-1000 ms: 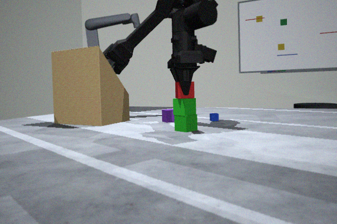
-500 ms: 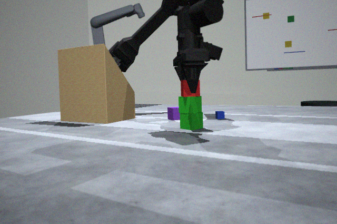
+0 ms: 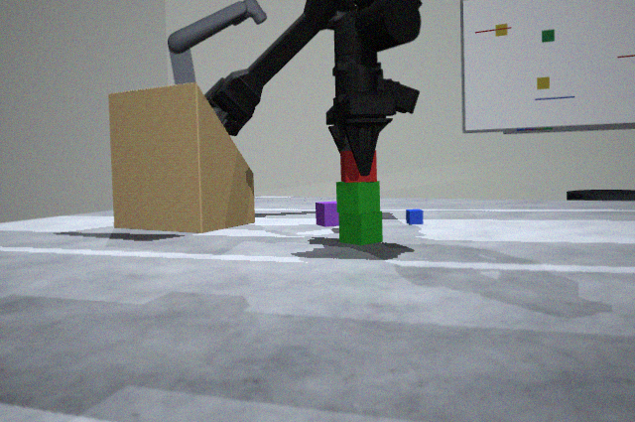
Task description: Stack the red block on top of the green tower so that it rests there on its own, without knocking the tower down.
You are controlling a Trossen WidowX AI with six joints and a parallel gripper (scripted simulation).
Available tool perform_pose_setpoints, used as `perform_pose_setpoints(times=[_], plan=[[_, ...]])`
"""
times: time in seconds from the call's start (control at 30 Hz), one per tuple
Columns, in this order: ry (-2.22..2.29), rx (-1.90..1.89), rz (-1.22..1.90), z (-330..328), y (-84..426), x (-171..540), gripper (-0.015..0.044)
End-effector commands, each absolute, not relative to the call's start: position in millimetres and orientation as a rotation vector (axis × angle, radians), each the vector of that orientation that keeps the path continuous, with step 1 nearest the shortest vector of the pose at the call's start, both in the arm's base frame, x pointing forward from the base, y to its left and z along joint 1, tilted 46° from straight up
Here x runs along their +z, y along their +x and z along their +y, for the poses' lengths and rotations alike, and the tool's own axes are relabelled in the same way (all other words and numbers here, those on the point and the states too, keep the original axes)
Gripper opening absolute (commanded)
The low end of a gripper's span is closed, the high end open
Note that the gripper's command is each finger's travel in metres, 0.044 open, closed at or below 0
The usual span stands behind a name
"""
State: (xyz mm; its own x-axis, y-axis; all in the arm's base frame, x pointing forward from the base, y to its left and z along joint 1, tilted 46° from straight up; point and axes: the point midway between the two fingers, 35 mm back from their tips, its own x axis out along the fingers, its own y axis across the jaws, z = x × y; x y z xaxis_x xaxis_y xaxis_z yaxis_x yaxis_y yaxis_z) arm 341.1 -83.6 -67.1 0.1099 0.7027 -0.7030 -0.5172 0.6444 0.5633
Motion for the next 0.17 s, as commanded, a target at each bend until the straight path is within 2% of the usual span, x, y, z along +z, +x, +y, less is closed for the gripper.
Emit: perform_pose_setpoints(times=[0.0, 0.13], plan=[[0.193, 0.904, 1.15, -83.6, 341.2, -67.3, 0.044], [0.193, 0.904, 1.15, -83.6, 341.2, -67.3, 0.044]])
